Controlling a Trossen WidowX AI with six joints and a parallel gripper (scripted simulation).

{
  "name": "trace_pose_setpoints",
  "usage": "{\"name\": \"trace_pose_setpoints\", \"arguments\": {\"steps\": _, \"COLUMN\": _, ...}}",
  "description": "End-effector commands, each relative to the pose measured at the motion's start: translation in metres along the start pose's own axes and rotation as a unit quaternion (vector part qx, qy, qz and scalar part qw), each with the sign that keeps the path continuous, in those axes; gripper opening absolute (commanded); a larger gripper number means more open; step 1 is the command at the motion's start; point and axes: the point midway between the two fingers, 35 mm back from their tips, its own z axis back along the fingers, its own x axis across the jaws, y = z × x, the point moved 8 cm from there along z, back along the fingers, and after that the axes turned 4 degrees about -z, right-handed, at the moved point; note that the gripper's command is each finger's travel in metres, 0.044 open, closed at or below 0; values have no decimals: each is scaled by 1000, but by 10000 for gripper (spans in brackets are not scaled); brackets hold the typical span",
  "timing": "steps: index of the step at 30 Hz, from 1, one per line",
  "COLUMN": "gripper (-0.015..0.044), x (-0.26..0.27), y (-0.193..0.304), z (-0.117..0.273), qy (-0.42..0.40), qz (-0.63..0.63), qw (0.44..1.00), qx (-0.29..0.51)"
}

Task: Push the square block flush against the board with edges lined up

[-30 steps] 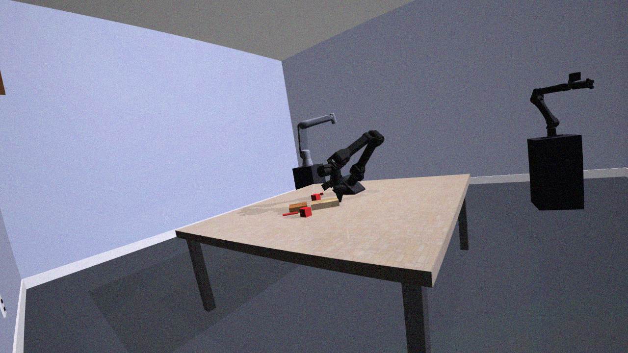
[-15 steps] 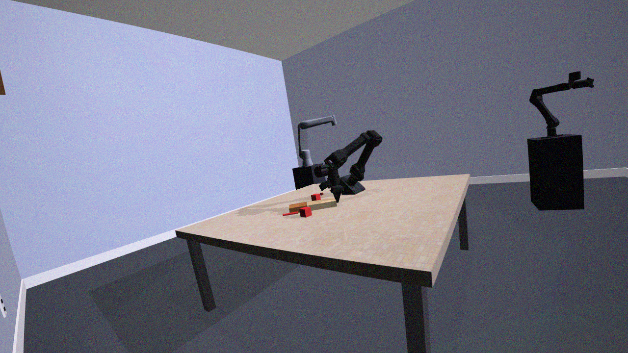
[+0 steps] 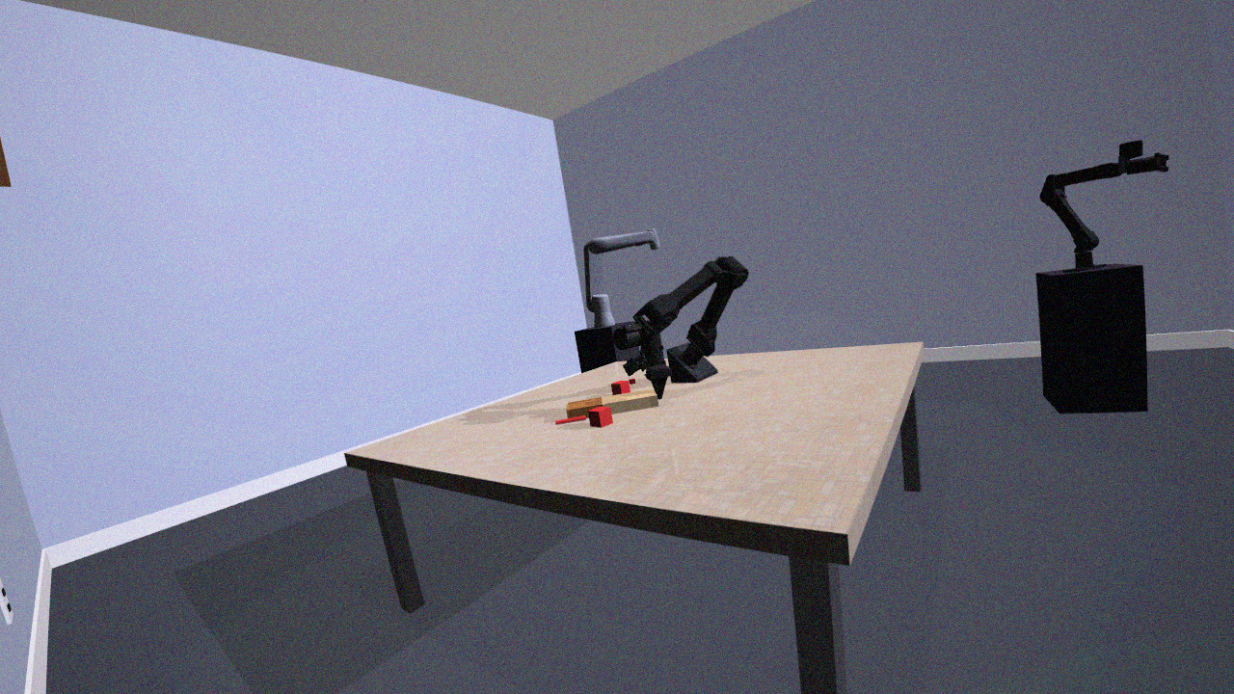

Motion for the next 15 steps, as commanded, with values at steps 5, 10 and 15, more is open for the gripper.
{"name": "trace_pose_setpoints", "arguments": {"steps": 5, "gripper": 0, "x": 0, "y": 9, "z": -2, "qy": 3, "qz": 3, "qw": 1000, "qx": -3}}
{"name": "trace_pose_setpoints", "arguments": {"steps": 10, "gripper": 0, "x": 0, "y": 17, "z": -2, "qy": 3, "qz": 3, "qw": 1000, "qx": -3}}
{"name": "trace_pose_setpoints", "arguments": {"steps": 15, "gripper": 0, "x": -1, "y": 25, "z": -2, "qy": 2, "qz": 2, "qw": 1000, "qx": -2}}
